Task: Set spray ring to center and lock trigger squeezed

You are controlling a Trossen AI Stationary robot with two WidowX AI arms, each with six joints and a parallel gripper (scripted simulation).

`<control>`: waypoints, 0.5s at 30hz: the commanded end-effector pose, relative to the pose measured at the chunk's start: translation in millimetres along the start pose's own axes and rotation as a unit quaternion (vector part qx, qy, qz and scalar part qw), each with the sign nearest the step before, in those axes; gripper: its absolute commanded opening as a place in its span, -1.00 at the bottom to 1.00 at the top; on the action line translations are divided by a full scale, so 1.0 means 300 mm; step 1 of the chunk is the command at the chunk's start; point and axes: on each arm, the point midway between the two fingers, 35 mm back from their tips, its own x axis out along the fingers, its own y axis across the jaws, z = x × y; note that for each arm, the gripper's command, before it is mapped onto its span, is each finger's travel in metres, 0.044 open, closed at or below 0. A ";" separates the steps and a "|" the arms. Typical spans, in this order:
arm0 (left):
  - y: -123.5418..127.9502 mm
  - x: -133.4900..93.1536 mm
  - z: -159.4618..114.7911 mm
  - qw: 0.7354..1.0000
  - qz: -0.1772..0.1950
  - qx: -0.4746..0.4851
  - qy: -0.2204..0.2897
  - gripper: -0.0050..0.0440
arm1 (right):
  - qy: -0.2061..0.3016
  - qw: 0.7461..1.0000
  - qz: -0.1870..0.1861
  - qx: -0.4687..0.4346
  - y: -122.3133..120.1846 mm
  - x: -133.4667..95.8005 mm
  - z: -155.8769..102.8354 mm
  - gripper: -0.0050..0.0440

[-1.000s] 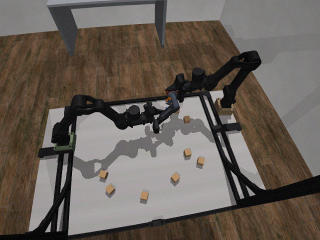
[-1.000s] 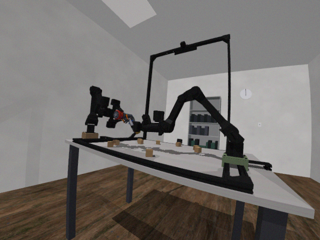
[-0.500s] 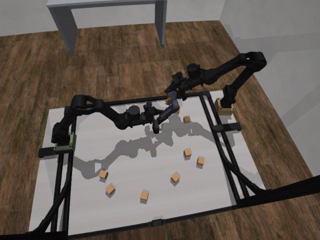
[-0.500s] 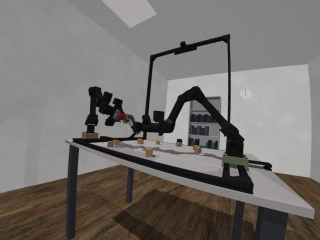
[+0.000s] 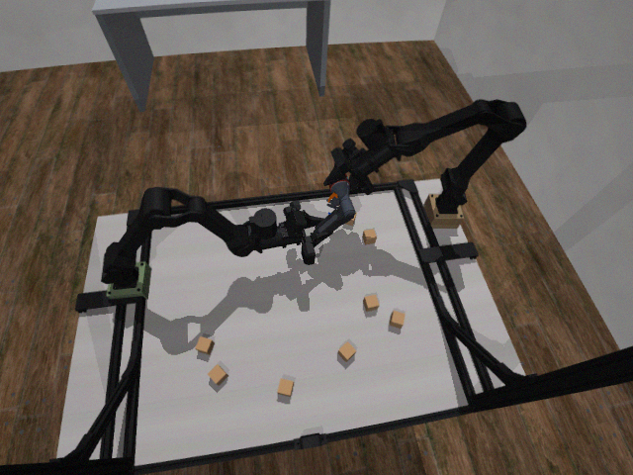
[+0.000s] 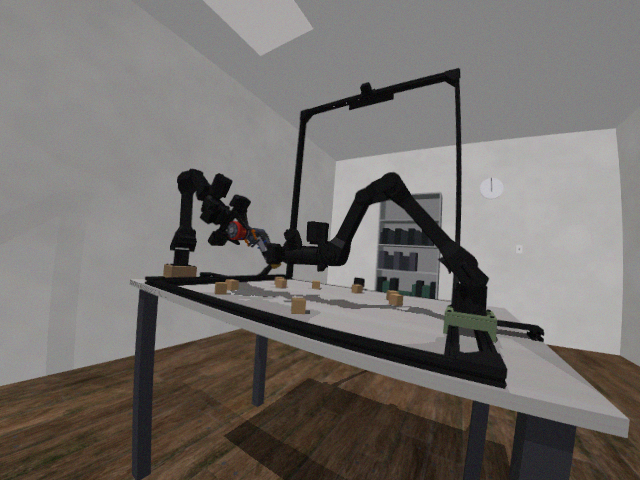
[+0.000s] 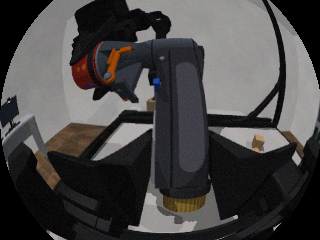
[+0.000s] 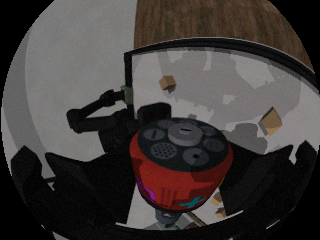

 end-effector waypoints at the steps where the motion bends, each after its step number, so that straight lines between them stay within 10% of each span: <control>1: 0.002 0.007 0.044 1.000 0.001 0.003 -0.019 -0.80 | 0.001 0.999 -0.037 -0.001 -0.002 0.006 -0.002 -0.80; 15: 0.002 0.007 0.044 1.000 0.001 0.003 -0.019 -0.80 | 0.005 0.989 -0.146 0.005 0.002 0.002 -0.003 -0.80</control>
